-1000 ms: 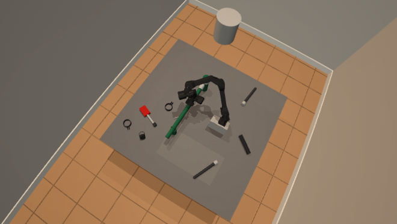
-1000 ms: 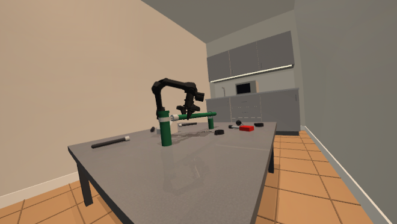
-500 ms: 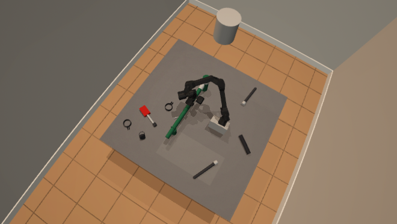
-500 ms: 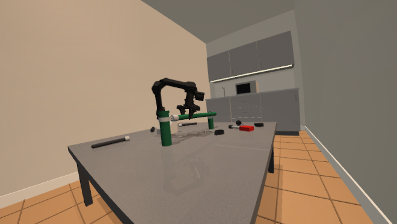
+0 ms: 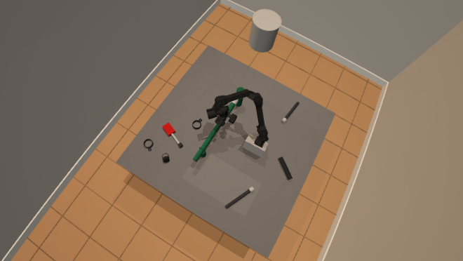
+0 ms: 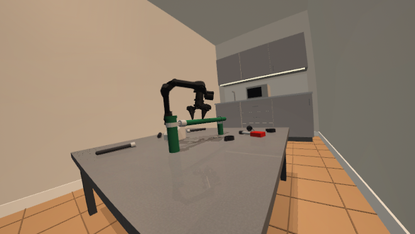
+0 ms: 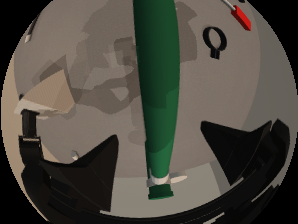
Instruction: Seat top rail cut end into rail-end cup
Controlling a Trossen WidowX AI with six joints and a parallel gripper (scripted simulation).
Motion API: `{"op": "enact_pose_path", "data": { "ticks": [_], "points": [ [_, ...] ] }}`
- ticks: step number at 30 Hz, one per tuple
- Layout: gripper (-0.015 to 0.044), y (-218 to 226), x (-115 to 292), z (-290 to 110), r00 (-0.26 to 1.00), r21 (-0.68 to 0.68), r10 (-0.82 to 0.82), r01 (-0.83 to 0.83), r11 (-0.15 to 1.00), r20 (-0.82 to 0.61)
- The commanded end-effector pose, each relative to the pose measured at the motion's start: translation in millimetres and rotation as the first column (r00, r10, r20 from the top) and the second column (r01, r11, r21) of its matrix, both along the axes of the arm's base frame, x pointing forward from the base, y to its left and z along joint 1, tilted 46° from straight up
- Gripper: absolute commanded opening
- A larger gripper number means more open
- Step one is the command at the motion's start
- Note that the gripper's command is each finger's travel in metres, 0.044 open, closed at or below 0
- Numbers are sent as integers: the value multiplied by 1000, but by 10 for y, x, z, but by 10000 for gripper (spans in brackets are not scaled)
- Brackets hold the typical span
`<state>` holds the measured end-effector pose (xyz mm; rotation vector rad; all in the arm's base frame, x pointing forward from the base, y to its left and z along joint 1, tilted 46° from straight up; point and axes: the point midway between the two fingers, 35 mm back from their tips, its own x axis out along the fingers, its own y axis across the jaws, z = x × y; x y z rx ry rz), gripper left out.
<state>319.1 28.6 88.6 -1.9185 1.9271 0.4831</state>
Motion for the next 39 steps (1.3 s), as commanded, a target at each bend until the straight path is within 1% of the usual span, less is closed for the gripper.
{"op": "enact_pose_path", "data": {
  "ticks": [1, 6, 39],
  "points": [
    [440, 75, -5, 40, 1000, 14, 18, -18, 1000, 9],
    [440, 359, -40, 195, 995, 69, 86, -89, 994, 46],
    [440, 359, -40, 195, 995, 69, 86, -89, 994, 46]
  ]
}}
